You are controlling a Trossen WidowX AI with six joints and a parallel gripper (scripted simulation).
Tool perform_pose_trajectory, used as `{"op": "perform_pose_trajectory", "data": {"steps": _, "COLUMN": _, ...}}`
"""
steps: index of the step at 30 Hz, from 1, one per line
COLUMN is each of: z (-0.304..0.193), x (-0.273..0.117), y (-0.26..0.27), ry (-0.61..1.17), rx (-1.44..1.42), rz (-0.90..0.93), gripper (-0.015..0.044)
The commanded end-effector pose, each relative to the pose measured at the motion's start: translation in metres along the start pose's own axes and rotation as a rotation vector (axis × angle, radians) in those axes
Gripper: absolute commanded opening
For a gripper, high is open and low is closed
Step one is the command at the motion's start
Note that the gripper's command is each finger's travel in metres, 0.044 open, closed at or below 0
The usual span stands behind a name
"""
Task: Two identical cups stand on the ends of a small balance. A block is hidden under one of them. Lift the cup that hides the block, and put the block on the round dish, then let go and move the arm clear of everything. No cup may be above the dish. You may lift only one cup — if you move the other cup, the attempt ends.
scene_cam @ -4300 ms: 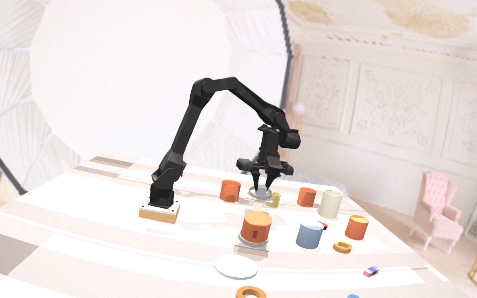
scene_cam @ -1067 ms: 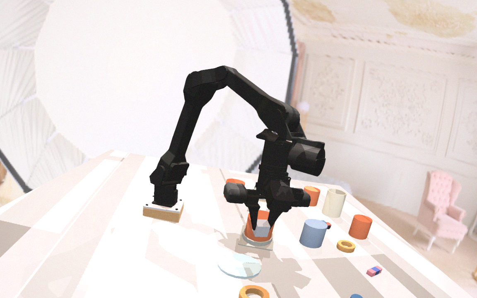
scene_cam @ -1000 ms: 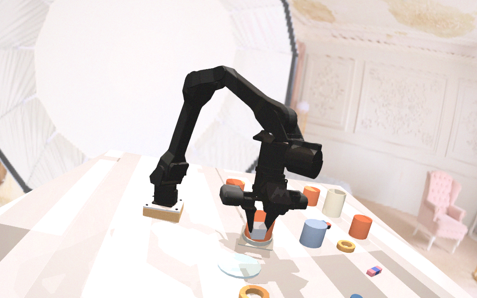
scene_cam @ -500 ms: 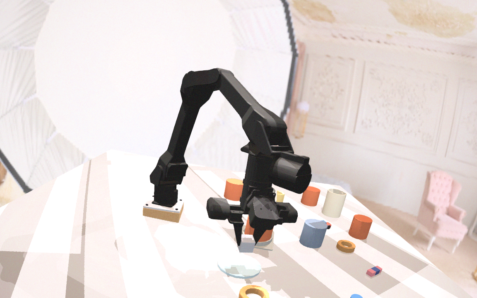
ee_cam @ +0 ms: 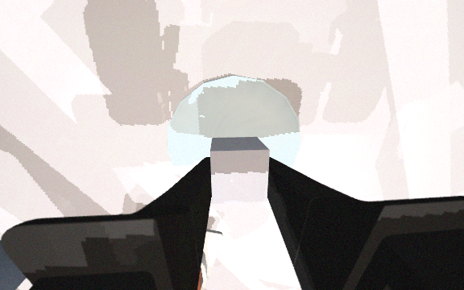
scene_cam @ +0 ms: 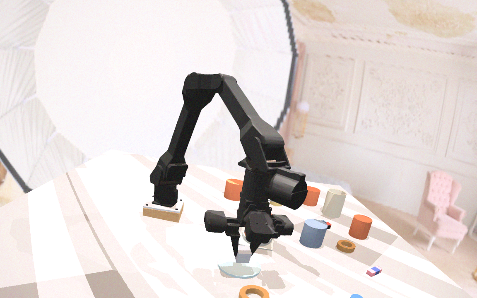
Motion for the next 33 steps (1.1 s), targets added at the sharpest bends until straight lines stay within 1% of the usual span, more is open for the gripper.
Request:
{"op": "perform_pose_trajectory", "data": {"steps": 1, "z": -0.001, "x": 0.009, "y": -0.002, "ry": 0.004, "rx": -0.004, "rz": -0.009, "gripper": 0.0}}
{"op": "perform_pose_trajectory", "data": {"steps": 10, "z": -0.001, "x": 0.02, "y": -0.002, "ry": 0.004, "rx": -0.004, "rz": -0.009, "gripper": 0.0}}
{"op": "perform_pose_trajectory", "data": {"steps": 11, "z": 0.0, "x": 0.013, "y": 0.0, "ry": 0.001, "rx": 0.0, "rz": -0.001, "gripper": 0.0026}}
{"op": "perform_pose_trajectory", "data": {"steps": 25, "z": 0.0, "x": 0.013, "y": 0.0, "ry": 0.001, "rx": 0.0, "rz": -0.001, "gripper": 0.0394}}
{"op": "perform_pose_trajectory", "data": {"steps": 27, "z": 0.0, "x": 0.001, "y": 0.0, "ry": 0.001, "rx": -0.001, "rz": -0.002, "gripper": 0.044}}
{"op": "perform_pose_trajectory", "data": {"steps": 29, "z": 0.0, "x": -0.03, "y": 0.0, "ry": 0.003, "rx": -0.003, "rz": -0.007, "gripper": 0.044}}
{"op": "perform_pose_trajectory", "data": {"steps": 30, "z": 0.0, "x": -0.04, "y": -0.001, "ry": 0.003, "rx": -0.004, "rz": -0.008, "gripper": 0.044}}
{"op": "perform_pose_trajectory", "data": {"steps": 33, "z": -0.001, "x": -0.043, "y": -0.001, "ry": 0.004, "rx": -0.004, "rz": -0.009, "gripper": 0.044}}
Point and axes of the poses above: the point midway between the two fingers, 35 mm back from their tips, its own x axis out along the fingers, its own y axis across the jaws, z = x × y, the point moved 3 cm from there along -x, back along the fingers, and after that the axes turned 14 degrees about x, right-handed, at the moved point
